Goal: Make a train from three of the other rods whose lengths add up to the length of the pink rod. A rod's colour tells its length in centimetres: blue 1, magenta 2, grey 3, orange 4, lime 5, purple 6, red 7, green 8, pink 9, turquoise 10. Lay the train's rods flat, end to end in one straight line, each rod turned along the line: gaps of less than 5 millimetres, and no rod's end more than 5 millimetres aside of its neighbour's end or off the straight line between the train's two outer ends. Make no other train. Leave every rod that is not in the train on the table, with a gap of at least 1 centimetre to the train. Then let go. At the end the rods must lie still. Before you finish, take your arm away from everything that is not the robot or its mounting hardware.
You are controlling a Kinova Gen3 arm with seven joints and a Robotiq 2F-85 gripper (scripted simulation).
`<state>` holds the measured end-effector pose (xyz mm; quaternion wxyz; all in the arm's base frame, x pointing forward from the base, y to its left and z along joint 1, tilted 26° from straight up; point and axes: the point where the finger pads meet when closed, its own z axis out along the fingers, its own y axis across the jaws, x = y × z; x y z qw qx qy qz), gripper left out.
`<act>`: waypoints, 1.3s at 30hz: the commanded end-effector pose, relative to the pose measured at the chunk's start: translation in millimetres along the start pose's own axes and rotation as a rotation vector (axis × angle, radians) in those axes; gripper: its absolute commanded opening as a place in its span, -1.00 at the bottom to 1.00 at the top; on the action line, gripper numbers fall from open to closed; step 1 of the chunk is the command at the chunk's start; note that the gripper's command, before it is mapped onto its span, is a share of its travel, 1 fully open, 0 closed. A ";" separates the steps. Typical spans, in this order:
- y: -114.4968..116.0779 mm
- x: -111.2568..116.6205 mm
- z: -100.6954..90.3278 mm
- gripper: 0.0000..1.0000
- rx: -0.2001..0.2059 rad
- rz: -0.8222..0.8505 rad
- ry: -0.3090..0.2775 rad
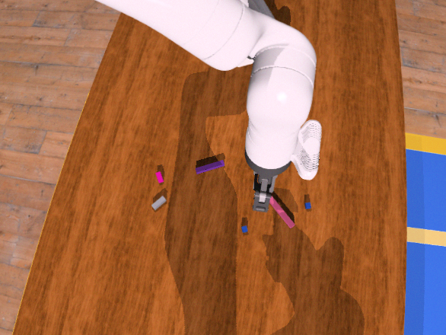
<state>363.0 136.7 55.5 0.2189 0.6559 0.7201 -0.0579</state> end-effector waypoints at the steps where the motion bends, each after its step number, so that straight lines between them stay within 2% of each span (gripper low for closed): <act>1: 0.4 0.4 -0.6 1.00 -0.001 0.000 0.001; 39: 0.9 3.2 -0.8 1.00 0.000 0.042 0.001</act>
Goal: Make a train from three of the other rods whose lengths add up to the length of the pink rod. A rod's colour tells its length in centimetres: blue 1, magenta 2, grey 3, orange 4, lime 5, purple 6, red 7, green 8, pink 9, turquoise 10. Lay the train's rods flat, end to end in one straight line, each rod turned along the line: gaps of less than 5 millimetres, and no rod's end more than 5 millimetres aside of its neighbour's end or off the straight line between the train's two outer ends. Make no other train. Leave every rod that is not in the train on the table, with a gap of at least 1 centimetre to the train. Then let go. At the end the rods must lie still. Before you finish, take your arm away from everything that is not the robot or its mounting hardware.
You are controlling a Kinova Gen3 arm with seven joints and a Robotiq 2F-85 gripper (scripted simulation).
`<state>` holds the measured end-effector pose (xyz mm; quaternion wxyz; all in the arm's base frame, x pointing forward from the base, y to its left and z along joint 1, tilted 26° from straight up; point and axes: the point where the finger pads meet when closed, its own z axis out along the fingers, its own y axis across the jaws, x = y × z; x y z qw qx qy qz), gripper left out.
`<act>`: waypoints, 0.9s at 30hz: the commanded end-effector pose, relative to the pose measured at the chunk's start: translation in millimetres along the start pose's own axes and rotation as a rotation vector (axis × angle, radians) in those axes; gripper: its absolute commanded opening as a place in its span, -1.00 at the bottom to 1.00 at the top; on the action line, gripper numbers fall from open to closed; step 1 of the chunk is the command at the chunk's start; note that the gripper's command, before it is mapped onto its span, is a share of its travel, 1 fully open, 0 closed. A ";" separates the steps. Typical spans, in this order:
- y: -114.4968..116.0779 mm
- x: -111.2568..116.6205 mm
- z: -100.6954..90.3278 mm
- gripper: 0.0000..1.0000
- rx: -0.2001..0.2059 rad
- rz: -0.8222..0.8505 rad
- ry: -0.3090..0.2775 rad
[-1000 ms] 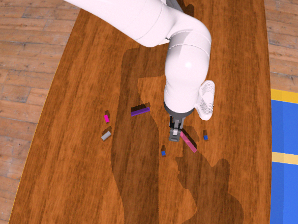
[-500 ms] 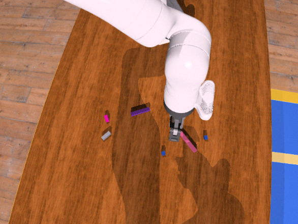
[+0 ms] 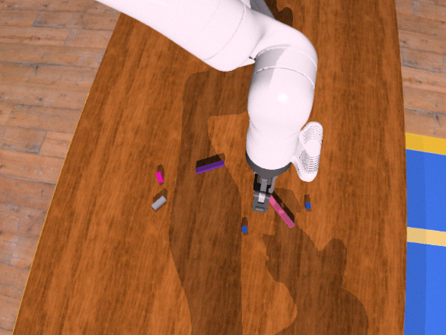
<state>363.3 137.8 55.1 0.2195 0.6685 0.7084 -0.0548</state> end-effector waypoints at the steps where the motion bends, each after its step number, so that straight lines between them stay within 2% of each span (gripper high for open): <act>1: 0.4 2.2 -0.8 1.00 -0.002 0.007 0.001; 7: 1.2 7.8 -1.1 1.00 0.000 0.087 0.001; 17: 3.9 28.4 -2.8 1.00 0.003 0.379 -0.001; 19: 3.9 28.4 -2.8 1.00 0.003 0.379 -0.001; 27: 6.3 50.4 -5.0 1.00 0.004 0.682 -0.002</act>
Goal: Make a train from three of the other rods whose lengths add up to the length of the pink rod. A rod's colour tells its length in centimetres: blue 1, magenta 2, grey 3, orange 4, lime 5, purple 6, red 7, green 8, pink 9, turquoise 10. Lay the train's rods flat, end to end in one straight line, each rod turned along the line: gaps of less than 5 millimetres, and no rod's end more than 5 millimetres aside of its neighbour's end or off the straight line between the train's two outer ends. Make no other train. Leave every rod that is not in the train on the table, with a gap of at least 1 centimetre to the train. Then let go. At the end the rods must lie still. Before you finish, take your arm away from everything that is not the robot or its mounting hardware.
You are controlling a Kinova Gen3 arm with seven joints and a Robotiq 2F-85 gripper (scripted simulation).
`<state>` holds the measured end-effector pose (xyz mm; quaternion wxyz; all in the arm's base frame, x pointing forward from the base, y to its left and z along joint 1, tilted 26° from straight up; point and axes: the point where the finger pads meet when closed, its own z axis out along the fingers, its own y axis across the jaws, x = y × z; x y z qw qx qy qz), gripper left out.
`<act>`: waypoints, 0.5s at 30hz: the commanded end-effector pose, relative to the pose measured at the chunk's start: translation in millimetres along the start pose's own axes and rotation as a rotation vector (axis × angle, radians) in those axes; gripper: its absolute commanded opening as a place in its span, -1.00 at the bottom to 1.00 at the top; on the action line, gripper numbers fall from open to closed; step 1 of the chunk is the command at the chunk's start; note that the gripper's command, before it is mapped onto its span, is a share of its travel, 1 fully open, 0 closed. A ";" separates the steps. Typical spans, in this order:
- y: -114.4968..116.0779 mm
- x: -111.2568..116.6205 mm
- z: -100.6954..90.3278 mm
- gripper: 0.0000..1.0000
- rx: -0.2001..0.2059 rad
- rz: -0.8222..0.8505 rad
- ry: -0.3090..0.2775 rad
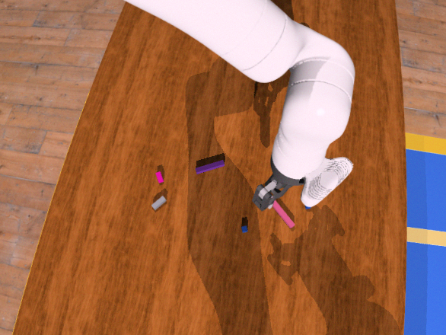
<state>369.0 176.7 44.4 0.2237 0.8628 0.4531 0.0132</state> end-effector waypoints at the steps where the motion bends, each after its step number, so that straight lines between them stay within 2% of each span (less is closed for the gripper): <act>1: -8.5 10.1 -1.9 1.00 -0.006 0.061 0.007; 7: -17.1 23.5 -3.9 1.00 -0.006 0.274 0.009; 9: -17.1 23.5 -3.9 1.00 -0.006 0.274 0.009; 15: -24.1 34.1 -5.8 1.00 -0.006 0.440 0.012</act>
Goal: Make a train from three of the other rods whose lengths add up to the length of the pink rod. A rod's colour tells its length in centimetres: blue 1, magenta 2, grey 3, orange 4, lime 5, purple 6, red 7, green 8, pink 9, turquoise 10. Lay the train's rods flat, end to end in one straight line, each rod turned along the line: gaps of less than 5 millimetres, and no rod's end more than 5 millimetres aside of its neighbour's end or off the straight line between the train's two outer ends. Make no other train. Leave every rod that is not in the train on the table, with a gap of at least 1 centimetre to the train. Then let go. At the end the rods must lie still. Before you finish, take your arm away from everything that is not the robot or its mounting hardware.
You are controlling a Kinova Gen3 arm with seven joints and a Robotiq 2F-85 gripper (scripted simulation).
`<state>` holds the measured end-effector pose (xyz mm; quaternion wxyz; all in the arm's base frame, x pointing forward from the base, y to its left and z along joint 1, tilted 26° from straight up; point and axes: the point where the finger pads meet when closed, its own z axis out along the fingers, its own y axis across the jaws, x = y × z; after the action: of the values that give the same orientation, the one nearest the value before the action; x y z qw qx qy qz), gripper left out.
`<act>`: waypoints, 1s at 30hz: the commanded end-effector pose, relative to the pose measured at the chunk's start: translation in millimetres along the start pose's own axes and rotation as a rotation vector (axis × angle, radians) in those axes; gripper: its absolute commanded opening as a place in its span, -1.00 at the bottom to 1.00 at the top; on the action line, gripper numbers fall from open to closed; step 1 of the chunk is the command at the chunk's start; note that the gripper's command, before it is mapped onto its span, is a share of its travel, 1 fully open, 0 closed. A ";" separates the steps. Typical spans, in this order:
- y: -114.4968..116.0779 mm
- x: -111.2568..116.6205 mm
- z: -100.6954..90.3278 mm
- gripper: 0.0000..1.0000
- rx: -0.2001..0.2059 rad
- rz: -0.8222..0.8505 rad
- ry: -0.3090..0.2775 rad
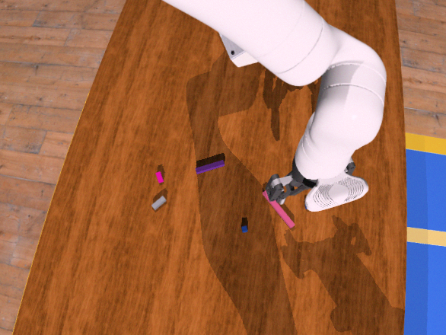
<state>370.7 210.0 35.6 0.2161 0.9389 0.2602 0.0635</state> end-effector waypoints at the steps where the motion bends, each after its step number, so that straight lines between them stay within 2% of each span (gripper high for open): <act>1: -8.7 3.4 -1.8 1.00 -0.001 0.034 0.007; 8: -15.2 7.3 -3.0 1.00 -0.001 0.132 0.009; 18: -16.6 8.2 -3.3 1.00 -0.001 0.155 0.010; 19: -16.6 8.2 -3.3 -0.52 -0.001 0.155 0.010; 30: -16.6 8.2 -3.3 -0.52 -0.001 0.155 0.010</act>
<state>369.2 227.6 30.7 0.2103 0.9558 0.1876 0.0841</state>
